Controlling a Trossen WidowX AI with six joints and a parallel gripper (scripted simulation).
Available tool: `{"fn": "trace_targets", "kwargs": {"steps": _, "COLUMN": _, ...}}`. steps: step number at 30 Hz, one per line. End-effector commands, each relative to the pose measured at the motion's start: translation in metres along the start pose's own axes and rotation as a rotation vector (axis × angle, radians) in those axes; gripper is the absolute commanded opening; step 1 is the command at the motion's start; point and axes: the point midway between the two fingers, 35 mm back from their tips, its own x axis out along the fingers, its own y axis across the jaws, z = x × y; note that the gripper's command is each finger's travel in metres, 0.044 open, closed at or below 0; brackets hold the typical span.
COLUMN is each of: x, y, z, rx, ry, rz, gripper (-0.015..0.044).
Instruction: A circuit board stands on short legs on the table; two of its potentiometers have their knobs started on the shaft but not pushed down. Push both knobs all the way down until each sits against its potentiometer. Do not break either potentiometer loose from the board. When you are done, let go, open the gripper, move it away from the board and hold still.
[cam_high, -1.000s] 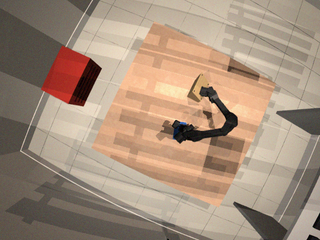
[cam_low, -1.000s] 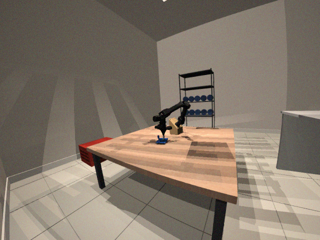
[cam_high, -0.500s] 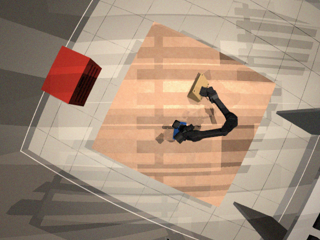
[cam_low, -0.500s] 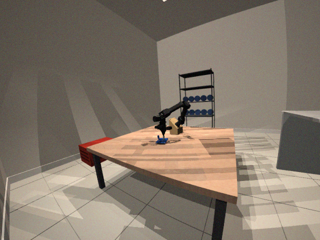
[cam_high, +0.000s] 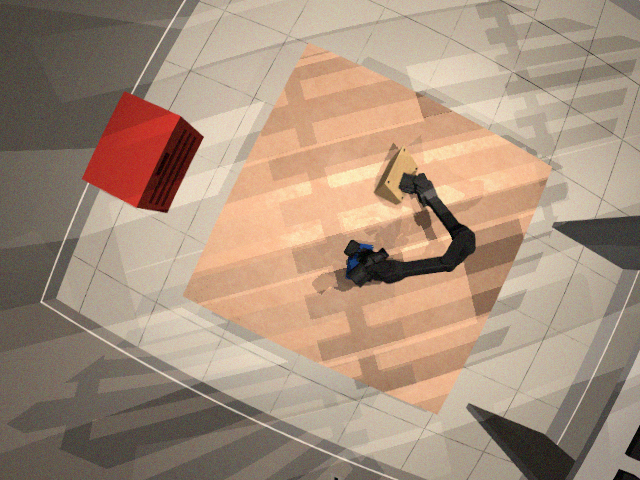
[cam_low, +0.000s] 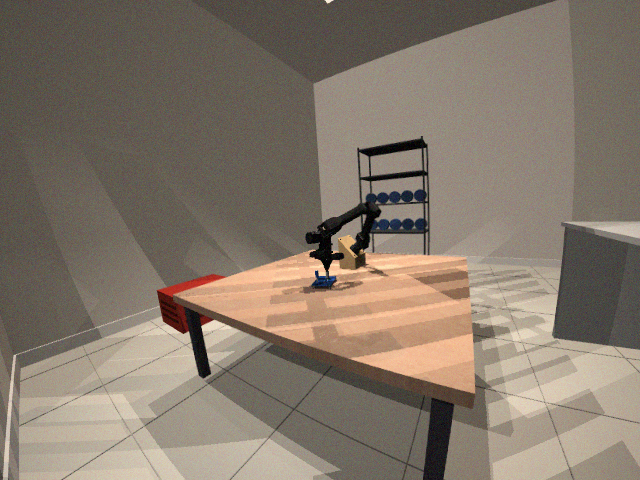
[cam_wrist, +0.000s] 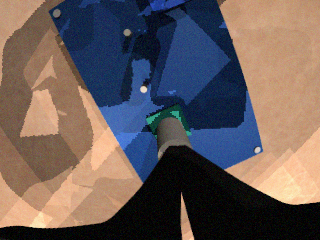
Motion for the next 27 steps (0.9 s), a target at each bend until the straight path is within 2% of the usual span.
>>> {"fn": "trace_targets", "kwargs": {"steps": 1, "x": 0.012, "y": 0.003, "z": 0.000, "rx": -0.019, "ry": 0.015, "rz": 0.003, "gripper": 0.0000}}
{"fn": "trace_targets", "kwargs": {"steps": 27, "x": -0.020, "y": 0.002, "z": 0.001, "rx": -0.019, "ry": 0.015, "rz": 0.002, "gripper": 0.0000}}
